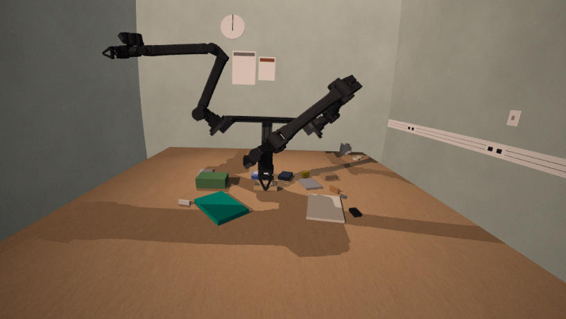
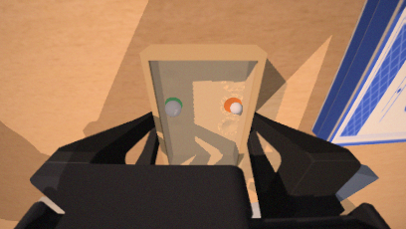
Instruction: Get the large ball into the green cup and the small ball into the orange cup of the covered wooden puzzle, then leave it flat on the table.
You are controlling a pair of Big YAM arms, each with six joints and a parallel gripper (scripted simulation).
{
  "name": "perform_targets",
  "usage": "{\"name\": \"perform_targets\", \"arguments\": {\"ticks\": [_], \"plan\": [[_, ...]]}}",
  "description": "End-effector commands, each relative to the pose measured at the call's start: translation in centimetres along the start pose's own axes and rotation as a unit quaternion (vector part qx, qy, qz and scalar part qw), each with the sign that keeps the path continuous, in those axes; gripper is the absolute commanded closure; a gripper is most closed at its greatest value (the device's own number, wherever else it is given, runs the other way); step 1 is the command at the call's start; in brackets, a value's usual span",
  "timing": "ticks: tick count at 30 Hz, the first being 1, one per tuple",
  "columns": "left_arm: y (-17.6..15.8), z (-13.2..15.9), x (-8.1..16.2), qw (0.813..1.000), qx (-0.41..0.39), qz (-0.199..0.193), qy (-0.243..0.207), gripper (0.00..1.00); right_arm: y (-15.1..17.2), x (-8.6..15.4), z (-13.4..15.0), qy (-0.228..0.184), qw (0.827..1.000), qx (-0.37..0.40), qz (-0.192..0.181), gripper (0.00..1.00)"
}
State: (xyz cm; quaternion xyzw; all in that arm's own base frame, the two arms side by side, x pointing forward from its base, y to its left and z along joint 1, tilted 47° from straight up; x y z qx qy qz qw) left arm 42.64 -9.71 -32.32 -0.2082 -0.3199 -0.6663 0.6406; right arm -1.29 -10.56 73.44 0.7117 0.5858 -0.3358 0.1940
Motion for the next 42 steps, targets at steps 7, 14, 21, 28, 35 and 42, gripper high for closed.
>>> {"name": "perform_targets", "arguments": {"ticks": [7,14,21,28,35,42], "plan": [[1.8,-0.5,0.4,1.000,0.007,-0.014,-0.008,0.31,-0.2,0.7,-0.7,-0.006,1.000,0.005,0.002,0.00],[1.9,-0.5,0.3,1.000,0.009,-0.014,-0.008,0.31,-0.2,0.7,-0.7,-0.006,1.000,0.005,0.002,0.00],[1.9,-0.6,0.4,1.000,0.009,-0.015,-0.008,0.31,-0.2,0.7,-0.7,-0.006,1.000,0.005,0.002,0.00],[1.9,-0.6,0.4,1.000,0.009,-0.015,-0.008,0.31,-0.2,0.7,-0.7,-0.006,1.000,0.005,0.002,0.00],[1.8,-0.5,0.3,1.000,0.009,-0.015,-0.008,0.31,-0.2,0.7,-0.7,-0.006,1.000,0.005,0.002,0.00],[1.7,-0.5,-0.1,1.000,0.008,-0.012,-0.006,0.31,-0.2,0.7,-0.7,-0.006,1.000,0.005,0.002,0.00]]}}
Point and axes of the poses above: on each arm, the point where the finger pads meet when closed, its own x axis back along the fingers, its own y axis across the jaws, z = x × y, the point moved 4 cm from there along x, back along the fingers, and after that the axes turned 10 degrees about x, right-handed, at the moved point
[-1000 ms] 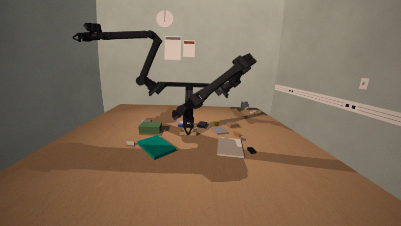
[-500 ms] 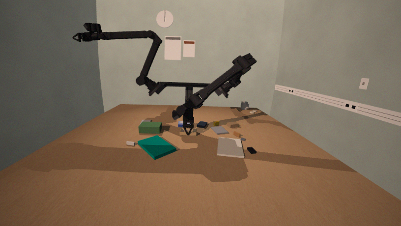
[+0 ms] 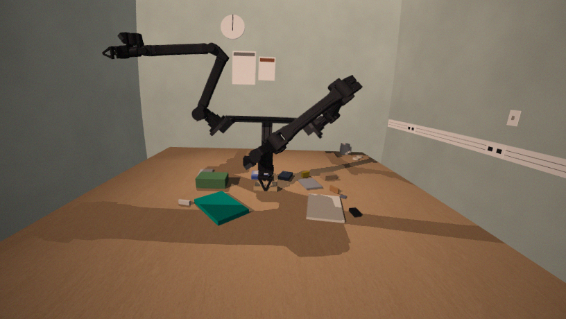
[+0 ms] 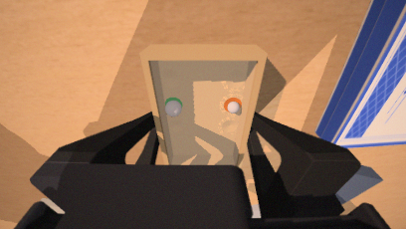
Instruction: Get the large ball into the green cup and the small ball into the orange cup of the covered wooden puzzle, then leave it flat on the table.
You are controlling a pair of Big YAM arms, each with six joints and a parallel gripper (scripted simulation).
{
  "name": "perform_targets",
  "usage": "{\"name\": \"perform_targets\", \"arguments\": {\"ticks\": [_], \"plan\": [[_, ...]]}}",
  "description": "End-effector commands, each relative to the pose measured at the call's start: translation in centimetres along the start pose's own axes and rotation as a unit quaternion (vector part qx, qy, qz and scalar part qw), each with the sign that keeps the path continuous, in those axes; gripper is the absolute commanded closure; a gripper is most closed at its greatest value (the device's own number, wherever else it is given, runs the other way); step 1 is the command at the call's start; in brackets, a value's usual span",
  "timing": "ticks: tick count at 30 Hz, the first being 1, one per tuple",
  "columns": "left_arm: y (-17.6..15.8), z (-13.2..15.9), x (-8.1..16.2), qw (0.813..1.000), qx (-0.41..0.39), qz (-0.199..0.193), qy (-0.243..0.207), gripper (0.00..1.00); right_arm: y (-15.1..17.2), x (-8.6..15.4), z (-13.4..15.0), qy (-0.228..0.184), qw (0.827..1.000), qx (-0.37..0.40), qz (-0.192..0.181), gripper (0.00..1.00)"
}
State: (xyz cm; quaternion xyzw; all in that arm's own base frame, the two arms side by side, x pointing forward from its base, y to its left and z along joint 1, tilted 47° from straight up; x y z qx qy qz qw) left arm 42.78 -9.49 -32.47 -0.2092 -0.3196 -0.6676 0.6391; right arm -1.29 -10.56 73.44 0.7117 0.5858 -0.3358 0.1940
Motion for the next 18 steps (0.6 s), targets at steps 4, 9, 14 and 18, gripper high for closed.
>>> {"name": "perform_targets", "arguments": {"ticks": [4,9,14,18], "plan": [[1.73,-0.56,0.39,1.000,0.010,-0.013,-0.007,0.31,-0.23,0.74,-0.71,-0.006,1.000,0.005,0.002,0.00],[1.69,-0.50,0.32,1.000,0.010,-0.012,-0.007,0.31,-0.23,0.74,-0.71,-0.006,1.000,0.005,0.002,0.00],[1.69,-0.50,0.32,1.000,0.010,-0.012,-0.007,0.31,-0.23,0.74,-0.71,-0.006,1.000,0.005,0.002,0.00],[1.69,-0.50,0.32,1.000,0.010,-0.012,-0.007,0.31,-0.23,0.74,-0.71,-0.006,1.000,0.005,0.002,0.00]]}}
Point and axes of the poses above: on each arm, the point where the finger pads meet when closed, its own x axis back along the fingers, its own y axis across the jaws, z = x × y, the point moved 4 cm from there along x, back along the fingers, and after that the axes turned 10 degrees about x, right-handed, at the moved point
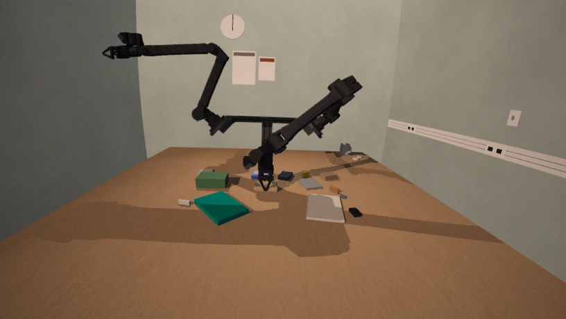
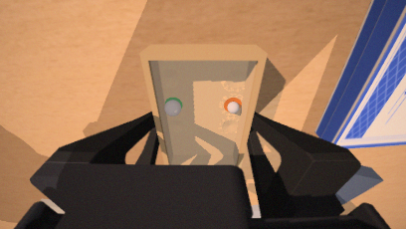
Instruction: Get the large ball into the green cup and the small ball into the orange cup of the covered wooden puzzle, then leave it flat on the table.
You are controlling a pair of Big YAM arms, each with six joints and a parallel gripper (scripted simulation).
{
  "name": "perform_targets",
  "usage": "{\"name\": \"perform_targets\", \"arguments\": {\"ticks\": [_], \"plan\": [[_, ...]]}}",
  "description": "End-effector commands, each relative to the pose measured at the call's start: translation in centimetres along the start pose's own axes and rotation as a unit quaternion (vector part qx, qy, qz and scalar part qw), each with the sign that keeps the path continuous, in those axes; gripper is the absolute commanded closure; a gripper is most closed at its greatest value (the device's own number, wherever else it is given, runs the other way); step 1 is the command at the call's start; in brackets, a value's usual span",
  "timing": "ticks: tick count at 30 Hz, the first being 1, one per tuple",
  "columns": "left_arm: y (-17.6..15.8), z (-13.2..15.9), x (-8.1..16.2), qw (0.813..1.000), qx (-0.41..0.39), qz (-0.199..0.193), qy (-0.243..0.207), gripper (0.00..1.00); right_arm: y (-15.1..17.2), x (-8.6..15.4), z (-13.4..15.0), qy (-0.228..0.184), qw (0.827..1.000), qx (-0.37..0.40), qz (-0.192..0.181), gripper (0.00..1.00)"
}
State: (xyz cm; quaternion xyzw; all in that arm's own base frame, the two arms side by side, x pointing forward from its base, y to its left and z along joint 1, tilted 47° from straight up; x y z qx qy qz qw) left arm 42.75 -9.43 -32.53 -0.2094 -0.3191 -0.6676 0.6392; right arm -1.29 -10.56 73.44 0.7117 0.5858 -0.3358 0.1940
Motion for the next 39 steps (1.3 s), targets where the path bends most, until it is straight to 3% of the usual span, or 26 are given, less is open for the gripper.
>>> {"name": "perform_targets", "arguments": {"ticks": [1,4,5,39], "plan": [[1.72,-0.51,0.40,1.000,0.011,-0.012,-0.007,0.31,-0.23,0.74,-0.71,-0.006,1.000,0.005,0.002,0.00],[1.72,-0.51,0.40,1.000,0.011,-0.012,-0.007,0.31,-0.23,0.74,-0.71,-0.006,1.000,0.005,0.002,0.00],[1.72,-0.51,0.40,1.000,0.011,-0.012,-0.007,0.14,-0.23,0.74,-0.71,-0.006,1.000,0.005,0.002,0.00],[1.72,-0.51,0.41,1.000,0.011,-0.012,-0.007,0.14,-0.23,0.74,-0.71,-0.006,1.000,0.005,0.002,0.00]]}}
Point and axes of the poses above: on each arm, the point where the finger pads meet when closed, its own x axis back along the fingers, its own y axis across the jaws, z = x × y, the point moved 4 cm from there along x, back along the fingers, and after that the axes turned 10 degrees about x, right-handed, at the moved point
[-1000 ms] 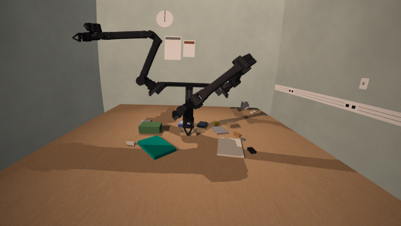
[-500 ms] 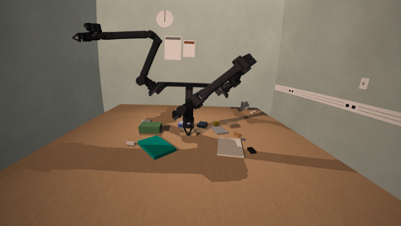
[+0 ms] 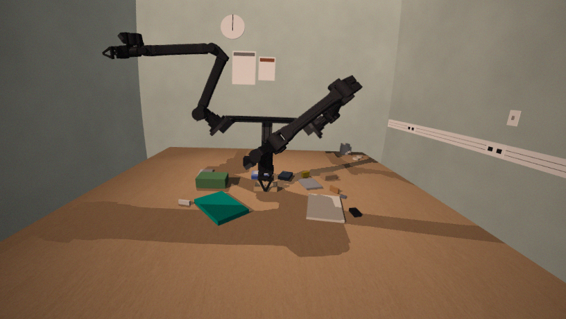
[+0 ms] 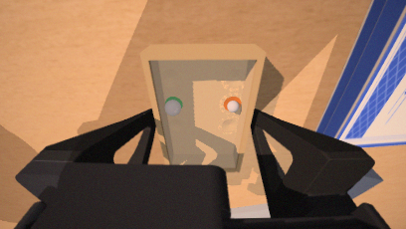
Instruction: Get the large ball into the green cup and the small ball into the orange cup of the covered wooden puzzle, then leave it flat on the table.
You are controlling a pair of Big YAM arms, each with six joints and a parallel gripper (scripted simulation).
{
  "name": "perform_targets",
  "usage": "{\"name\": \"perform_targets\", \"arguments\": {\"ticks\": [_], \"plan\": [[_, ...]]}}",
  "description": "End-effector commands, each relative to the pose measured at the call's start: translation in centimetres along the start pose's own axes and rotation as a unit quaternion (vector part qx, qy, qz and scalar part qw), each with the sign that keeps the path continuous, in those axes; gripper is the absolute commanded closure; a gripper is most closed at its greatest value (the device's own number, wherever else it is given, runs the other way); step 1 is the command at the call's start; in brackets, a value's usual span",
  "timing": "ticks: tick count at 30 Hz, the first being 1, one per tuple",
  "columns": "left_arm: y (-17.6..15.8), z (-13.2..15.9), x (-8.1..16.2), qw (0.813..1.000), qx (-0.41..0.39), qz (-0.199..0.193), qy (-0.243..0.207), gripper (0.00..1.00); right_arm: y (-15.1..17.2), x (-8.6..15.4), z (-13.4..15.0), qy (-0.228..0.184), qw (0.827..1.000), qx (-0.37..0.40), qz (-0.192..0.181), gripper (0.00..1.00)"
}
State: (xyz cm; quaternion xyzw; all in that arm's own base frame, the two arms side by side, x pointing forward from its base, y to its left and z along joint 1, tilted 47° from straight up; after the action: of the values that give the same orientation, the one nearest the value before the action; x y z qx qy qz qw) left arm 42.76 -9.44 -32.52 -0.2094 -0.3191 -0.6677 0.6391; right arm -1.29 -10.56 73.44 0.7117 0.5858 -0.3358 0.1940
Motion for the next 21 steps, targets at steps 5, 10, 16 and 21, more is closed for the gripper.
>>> {"name": "perform_targets", "arguments": {"ticks": [5,10,16,21], "plan": [[1.8,-0.6,0.8,1.000,0.011,-0.014,-0.007,0.14,-0.2,0.7,-0.7,-0.006,1.000,0.005,0.002,0.00],[1.9,-0.8,2.6,1.000,0.010,-0.021,-0.010,0.14,-0.2,0.7,-0.7,-0.006,1.000,0.005,0.002,0.00],[1.0,-0.5,3.6,1.000,0.004,-0.015,-0.008,0.14,-0.2,0.7,-0.7,-0.006,1.000,0.005,0.002,0.00],[0.6,-0.4,4.3,1.000,0.001,-0.013,-0.006,0.14,-0.2,0.7,-0.7,-0.006,1.000,0.005,0.002,0.00]]}}
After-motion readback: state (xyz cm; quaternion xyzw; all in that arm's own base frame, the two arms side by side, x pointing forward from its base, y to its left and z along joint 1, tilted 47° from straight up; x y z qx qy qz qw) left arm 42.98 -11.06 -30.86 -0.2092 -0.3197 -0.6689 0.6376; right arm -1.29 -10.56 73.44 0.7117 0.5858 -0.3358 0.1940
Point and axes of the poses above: on each arm, the point where the finger pads meet when closed, its own x axis back along the fingers, its own y axis across the jaws, z = x × y, the point moved 4 cm from there along x, back along the fingers, and after that the axes turned 10 degrees about x, right-handed, at the moved point
